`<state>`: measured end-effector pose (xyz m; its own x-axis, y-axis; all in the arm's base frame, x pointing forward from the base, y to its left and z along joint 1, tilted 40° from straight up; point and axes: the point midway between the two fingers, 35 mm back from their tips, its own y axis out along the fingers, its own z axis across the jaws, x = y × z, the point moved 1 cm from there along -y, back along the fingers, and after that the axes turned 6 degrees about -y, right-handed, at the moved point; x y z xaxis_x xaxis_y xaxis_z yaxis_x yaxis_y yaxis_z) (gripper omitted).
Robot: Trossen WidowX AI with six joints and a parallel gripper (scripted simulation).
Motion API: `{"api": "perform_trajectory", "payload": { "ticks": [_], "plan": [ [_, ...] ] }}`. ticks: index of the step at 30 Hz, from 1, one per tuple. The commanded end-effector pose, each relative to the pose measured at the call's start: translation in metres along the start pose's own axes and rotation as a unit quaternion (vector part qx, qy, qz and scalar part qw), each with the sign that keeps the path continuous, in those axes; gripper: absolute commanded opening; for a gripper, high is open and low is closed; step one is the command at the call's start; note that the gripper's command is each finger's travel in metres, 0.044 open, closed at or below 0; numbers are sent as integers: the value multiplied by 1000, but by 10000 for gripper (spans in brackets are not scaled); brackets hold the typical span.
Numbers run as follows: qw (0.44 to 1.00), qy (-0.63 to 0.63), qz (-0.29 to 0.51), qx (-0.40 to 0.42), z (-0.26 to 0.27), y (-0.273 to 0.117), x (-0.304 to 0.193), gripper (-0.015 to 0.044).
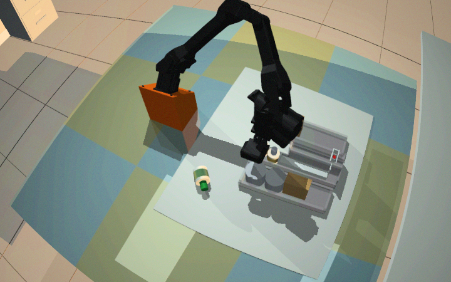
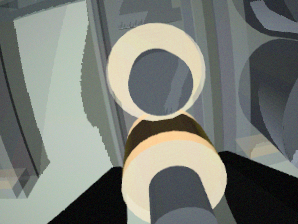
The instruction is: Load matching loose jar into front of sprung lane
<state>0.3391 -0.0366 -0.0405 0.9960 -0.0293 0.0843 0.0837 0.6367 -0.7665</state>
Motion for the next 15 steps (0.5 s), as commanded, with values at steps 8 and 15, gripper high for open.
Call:
{"api": "perform_trajectory", "payload": {
  "ticks": [8,15],
  "plan": [
    [1000,-6,-13,0,0,-3,10,0],
    [1000,-6,-13,0,0,-1,10,0]
  ]
}}
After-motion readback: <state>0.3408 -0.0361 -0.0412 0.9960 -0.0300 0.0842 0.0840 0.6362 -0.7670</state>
